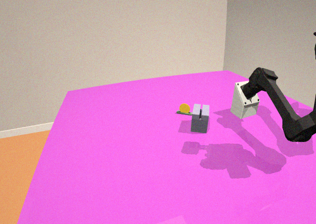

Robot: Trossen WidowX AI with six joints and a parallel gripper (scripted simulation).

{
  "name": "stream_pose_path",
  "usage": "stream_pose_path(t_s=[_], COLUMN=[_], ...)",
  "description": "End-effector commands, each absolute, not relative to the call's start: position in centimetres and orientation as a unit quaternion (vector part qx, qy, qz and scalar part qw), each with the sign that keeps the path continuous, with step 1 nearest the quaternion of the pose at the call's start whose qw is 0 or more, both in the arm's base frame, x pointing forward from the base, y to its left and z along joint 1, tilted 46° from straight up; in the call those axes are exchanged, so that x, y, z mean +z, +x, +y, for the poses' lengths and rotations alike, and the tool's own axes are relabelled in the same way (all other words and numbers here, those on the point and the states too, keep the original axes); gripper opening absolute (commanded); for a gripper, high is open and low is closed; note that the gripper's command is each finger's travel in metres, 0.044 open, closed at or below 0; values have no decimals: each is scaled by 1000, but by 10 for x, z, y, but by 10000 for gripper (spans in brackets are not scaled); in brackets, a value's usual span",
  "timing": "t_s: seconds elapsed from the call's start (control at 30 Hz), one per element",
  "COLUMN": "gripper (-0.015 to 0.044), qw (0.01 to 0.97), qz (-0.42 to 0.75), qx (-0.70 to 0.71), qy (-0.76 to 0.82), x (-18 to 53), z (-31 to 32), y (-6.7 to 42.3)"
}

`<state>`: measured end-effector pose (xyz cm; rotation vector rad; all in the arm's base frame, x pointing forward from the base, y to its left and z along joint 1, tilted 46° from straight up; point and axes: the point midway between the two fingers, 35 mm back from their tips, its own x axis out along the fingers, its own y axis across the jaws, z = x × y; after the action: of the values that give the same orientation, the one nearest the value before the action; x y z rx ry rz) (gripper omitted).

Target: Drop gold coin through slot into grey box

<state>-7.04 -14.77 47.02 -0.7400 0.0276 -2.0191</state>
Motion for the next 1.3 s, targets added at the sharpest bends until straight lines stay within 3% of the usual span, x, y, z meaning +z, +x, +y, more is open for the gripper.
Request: stream_pose_path(t_s=[0.0, 0.27, 0.53, 0.77, 1.03, 1.27], gripper=[374, 164, 161, 161, 161, 161], qw=[479, 630, 747, 797, 785, 707], qz=[13, 82, 173, 274, 405, 523], qx=[-825, -760, -641, -507, -329, -172], qy=[-299, -139, 38, 182, 333, 444], x=[469, 404, 309, 216, 108, 26], z=[-150, -255, -332, -355, -327, -262], y=[-71, -58, 3, 74, 155, 209])
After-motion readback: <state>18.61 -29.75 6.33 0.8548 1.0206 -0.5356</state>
